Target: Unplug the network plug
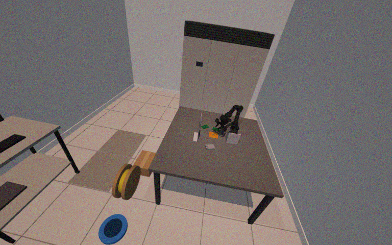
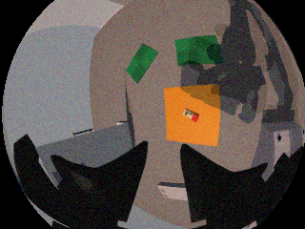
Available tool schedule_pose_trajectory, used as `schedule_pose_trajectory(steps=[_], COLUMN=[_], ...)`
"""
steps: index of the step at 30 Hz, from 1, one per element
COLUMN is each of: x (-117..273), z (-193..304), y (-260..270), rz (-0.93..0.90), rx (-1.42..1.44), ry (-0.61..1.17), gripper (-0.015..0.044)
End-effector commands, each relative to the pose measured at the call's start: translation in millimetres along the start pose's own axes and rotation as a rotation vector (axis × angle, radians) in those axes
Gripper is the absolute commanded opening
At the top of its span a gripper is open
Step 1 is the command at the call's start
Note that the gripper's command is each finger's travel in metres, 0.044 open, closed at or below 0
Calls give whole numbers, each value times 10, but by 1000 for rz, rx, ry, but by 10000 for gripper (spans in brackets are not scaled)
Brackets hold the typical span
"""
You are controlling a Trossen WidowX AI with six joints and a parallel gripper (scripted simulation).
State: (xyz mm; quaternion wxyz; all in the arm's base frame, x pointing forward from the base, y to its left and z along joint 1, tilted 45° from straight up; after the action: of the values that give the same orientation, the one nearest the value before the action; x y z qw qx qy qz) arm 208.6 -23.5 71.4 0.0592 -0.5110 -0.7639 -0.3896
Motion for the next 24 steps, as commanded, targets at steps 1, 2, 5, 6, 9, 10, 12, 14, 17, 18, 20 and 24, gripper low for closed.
schedule_pose_trajectory(steps=[1, 2, 5, 6, 9, 10, 12, 14, 17, 18, 20, 24], x=[71, 91, 154, 175, 241, 263, 309, 355, 426, 450, 499, 599], z=[20, 23, 29, 30, 33, 33, 33, 31, 26, 24, 19, 5], y=[69, 86, 135, 151, 199, 214, 245, 276, 322, 337, 367, 426], rz=[2, 2, 4, 4, 5, 5, 5, 5, 4, 4, 3, 0], rx=[-5, -5, -5, -6, -6, -6, -6, -7, -7, -7, -8, -8], ry=[8, 9, 11, 12, 13, 13, 14, 13, 13, 12, 11, 8], gripper=[156, 156, 156, 156, 156, 156, 156, 156, 156, 156, 156, 156])
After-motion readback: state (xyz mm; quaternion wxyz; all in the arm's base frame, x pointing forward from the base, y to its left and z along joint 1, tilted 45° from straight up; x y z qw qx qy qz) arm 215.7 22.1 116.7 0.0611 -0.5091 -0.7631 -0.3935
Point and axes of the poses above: the point midway between the two fingers, 35 mm back from their tips, its own x axis back along the fingers, its own y axis across the jaws, z = x × y, the point moved 1 cm from there along x, back along the fingers, and after that the axes turned 1 degree about x, right-handed, at the moved point
